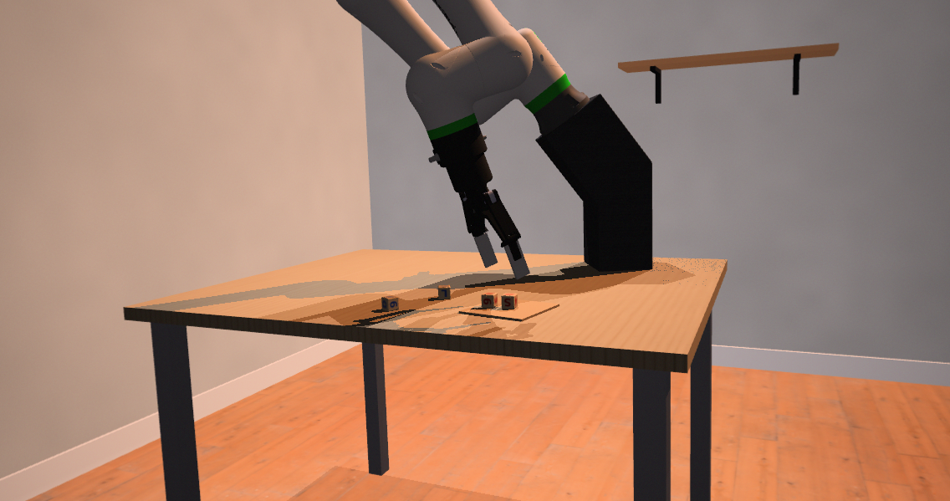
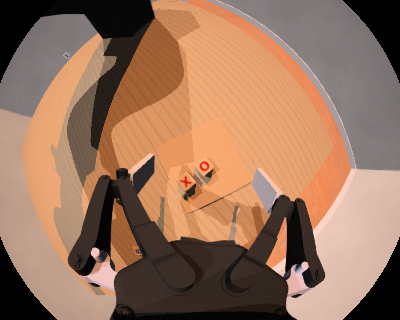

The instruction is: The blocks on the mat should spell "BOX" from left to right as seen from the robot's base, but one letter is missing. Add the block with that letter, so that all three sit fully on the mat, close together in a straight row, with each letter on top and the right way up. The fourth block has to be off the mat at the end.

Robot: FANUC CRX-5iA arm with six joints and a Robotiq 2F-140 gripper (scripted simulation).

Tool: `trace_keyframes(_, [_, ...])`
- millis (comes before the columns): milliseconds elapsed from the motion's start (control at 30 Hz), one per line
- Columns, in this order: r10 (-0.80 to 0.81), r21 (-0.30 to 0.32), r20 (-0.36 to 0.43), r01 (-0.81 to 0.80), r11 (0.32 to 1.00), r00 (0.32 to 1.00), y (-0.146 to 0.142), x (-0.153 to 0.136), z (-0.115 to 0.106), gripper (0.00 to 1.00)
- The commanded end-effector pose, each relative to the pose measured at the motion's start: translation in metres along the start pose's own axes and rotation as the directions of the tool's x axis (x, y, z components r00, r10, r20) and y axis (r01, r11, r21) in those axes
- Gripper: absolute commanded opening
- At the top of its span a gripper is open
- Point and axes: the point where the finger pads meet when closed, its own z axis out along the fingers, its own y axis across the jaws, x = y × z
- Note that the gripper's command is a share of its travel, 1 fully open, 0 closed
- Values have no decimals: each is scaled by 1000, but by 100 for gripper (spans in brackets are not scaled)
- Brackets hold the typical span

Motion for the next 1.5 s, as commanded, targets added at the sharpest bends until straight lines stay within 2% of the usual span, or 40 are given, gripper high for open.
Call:
trace_keyframes(0, [0,0,0,0,1000,1000,0,0,0,100])
trace_keyframes(133, [0,0,0,0,1000,1000,-2,-2,-1,100])
trace_keyframes(333, [0,0,1,0,1000,1000,-27,-27,-10,100])
trace_keyframes(1467, [0,0,1,0,1000,1000,-28,-27,-10,100])
